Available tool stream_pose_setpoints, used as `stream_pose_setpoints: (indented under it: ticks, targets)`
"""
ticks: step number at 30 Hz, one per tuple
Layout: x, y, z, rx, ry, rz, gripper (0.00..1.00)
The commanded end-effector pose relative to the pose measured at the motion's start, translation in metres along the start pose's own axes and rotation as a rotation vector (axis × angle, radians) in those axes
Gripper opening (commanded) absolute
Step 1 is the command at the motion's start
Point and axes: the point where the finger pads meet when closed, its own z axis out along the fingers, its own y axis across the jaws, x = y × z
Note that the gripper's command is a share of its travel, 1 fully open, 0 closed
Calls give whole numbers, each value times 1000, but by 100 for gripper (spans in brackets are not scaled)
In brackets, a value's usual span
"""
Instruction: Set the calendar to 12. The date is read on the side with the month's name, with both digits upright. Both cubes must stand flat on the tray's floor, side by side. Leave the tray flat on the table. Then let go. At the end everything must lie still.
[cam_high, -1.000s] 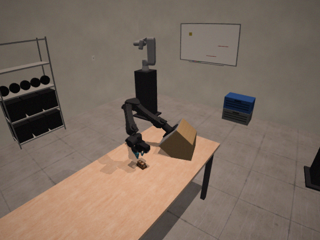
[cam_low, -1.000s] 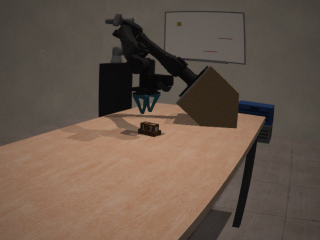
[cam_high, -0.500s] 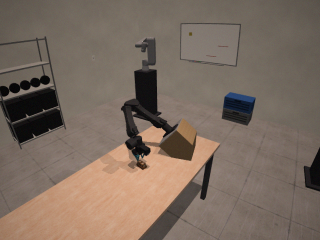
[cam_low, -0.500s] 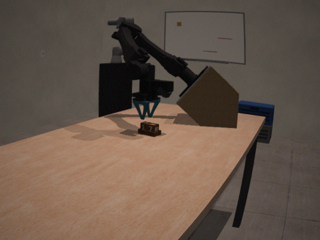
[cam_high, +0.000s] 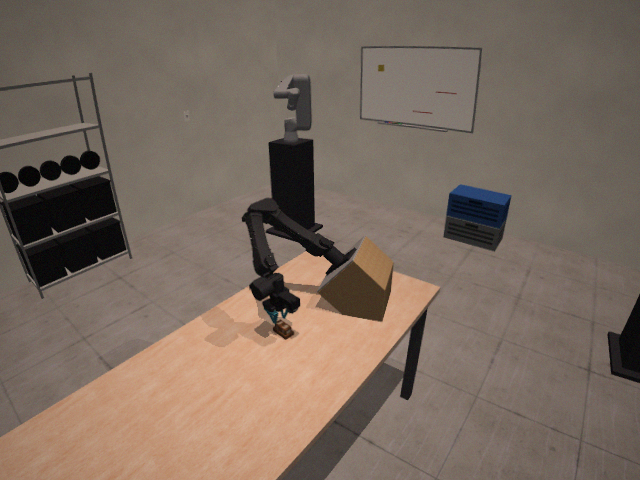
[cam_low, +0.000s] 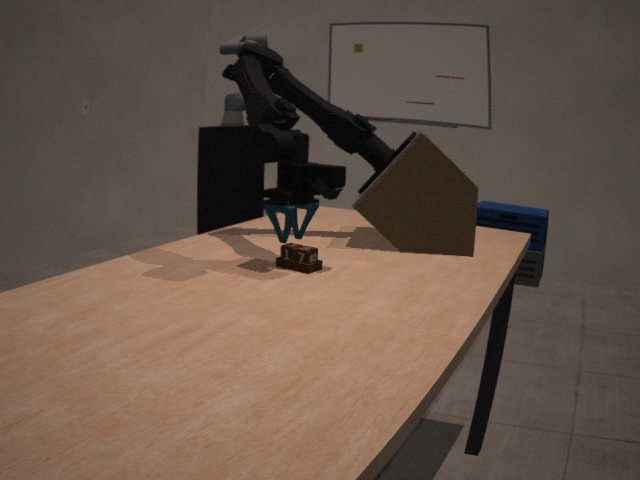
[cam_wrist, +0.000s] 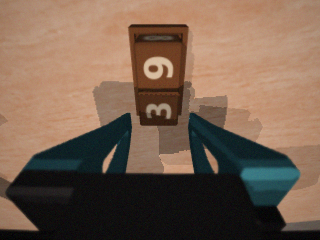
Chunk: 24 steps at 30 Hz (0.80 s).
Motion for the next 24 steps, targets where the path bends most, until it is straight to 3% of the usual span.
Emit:
stream_pose_setpoints:
  ticks: [1, 24]
  targets:
    - [-10, 7, 1, -2, -17, -33, 47]
    - [-10, 9, 1, -10, -16, -38, 47]
